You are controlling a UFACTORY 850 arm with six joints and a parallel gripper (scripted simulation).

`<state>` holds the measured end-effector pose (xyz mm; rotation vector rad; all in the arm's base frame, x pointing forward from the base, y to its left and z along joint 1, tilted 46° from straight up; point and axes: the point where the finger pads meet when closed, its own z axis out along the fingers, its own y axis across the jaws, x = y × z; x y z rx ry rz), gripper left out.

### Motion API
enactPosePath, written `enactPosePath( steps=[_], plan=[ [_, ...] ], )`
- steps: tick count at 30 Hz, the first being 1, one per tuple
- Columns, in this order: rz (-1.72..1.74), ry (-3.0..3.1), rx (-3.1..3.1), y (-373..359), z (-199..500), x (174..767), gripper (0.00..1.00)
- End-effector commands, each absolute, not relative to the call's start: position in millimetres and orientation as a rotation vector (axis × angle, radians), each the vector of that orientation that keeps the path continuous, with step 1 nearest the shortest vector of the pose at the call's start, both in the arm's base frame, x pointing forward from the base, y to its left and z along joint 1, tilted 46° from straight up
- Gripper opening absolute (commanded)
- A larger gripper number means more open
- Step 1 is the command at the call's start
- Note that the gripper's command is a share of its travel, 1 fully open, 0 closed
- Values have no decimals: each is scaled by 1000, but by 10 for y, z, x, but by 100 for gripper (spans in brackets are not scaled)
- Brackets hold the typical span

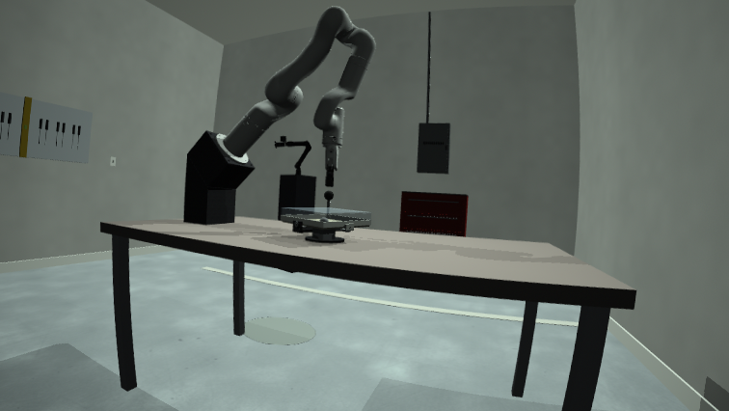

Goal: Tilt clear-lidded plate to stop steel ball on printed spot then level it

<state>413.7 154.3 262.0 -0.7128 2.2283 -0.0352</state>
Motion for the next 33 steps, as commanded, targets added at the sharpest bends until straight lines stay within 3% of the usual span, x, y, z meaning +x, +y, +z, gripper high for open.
enactPosePath(
  steps=[1, 33],
  plan=[
    [-35, 2228, -713, 1550, 2605, 4156, 61],
    [-35, 2228, -713, 1589, 2478, 4287, 61]
  ],
)
